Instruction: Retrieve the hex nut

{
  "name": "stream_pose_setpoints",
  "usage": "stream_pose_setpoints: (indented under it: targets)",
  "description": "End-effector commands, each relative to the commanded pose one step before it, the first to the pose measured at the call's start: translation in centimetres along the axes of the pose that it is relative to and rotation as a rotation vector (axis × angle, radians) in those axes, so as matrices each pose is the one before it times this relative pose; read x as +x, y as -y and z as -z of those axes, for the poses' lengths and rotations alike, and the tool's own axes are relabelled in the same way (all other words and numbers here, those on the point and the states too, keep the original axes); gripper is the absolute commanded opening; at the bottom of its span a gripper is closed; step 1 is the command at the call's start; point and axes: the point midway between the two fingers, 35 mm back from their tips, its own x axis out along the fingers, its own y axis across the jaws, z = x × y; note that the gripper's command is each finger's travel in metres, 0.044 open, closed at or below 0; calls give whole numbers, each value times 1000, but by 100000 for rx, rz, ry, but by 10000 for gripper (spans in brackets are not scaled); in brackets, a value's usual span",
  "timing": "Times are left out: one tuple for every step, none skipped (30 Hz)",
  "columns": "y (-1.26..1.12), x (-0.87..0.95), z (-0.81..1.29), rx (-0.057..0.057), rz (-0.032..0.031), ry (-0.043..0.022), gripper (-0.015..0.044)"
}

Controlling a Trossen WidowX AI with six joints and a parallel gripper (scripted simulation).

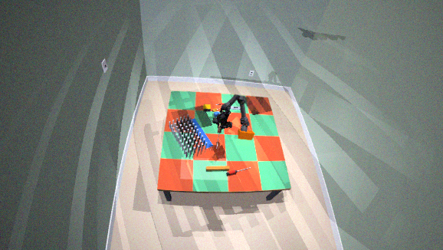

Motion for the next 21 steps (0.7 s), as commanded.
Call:
stream_pose_setpoints:
  targets:
    - [337, -210, -1854, -11142, -2605, 2872, 0]
    - [121, 17, -424, -2754, -672, 597, 0]
    - [129, 23, -422, -2754, -658, 612, 0]
    - [136, 28, -419, -2753, -644, 627, 0]
    - [143, 34, -417, -2752, -629, 642, 0]
    - [151, 39, -414, -2751, -614, 656, 0]
    - [158, 45, -410, -2751, -599, 670, 0]
    - [165, 51, -407, -2750, -583, 684, 0]
    - [172, 57, -403, -2749, -567, 697, 0]
    - [179, 62, -399, -2748, -550, 710, 0]
    - [186, 68, -395, -2747, -534, 723, 0]
    - [193, 74, -390, -2747, -517, 735, 0]
    - [200, 80, -386, -2746, -500, 747, 0]
    - [206, 86, -381, -2745, -482, 758, 0]
    - [213, 92, -375, -2744, -465, 769, 0]
    - [219, 98, -370, -2742, -447, 779, 0]
    - [225, 104, -364, -2742, -428, 789, 0]
    - [231, 109, -359, -2741, -410, 799, 0]
    - [237, 115, -353, -2740, -391, 808, 0]
    - [243, 121, -346, -2739, -372, 817, 0]
    - [248, 127, -340, -2738, -353, 826, 0]
